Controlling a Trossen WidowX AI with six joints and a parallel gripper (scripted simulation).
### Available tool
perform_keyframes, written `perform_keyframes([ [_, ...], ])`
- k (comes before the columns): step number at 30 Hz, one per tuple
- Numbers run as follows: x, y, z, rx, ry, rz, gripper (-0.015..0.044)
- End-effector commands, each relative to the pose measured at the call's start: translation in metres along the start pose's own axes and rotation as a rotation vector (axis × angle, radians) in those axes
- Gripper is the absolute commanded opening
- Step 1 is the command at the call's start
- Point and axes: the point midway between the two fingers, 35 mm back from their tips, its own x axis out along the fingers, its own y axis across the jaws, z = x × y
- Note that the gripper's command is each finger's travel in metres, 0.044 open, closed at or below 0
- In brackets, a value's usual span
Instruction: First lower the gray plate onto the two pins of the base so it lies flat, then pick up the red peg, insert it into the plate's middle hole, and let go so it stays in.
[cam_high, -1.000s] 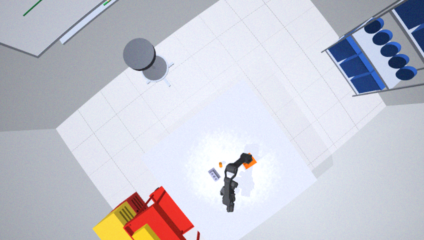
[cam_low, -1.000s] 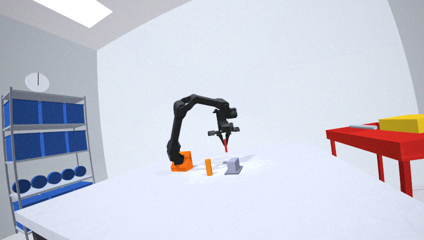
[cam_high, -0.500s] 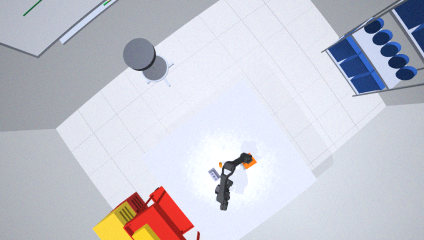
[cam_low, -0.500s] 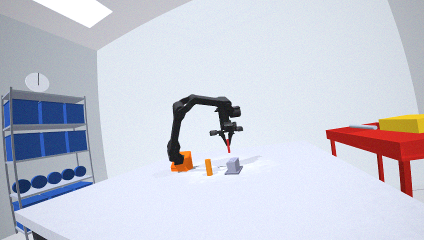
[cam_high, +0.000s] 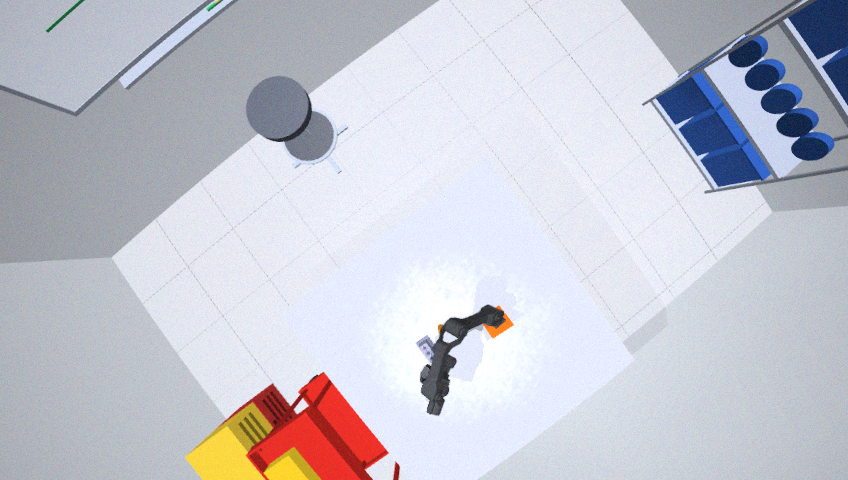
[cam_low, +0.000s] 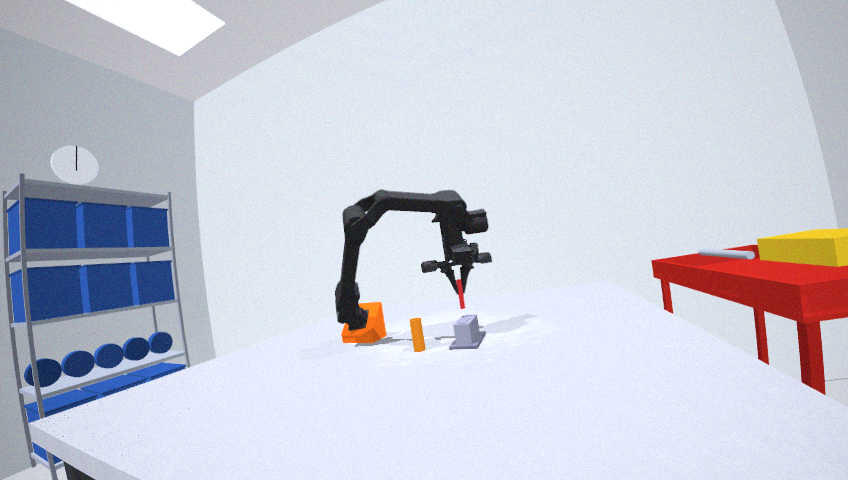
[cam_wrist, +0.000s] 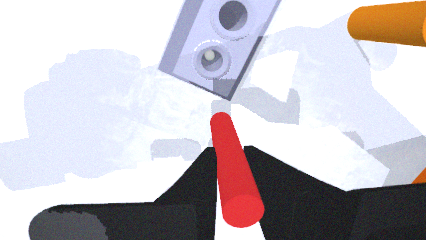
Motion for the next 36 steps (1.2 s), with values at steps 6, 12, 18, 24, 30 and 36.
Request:
perform_keyframes([
  [6, -0.002, -0.002, 0.031, 0.007, -0.011, 0.007, 0.0000],
  [12, -0.001, -0.005, 0.050, 0.010, -0.018, 0.003, 0.0000],
  [18, 0.000, -0.008, 0.063, 0.012, -0.023, -0.001, 0.0000],
  [24, 0.000, -0.008, 0.063, 0.012, -0.023, -0.001, 0.0000],
  [30, 0.000, -0.008, 0.063, 0.012, -0.023, -0.001, 0.0000],
  [36, 0.000, -0.008, 0.063, 0.012, -0.023, -0.001, 0.0000],
])
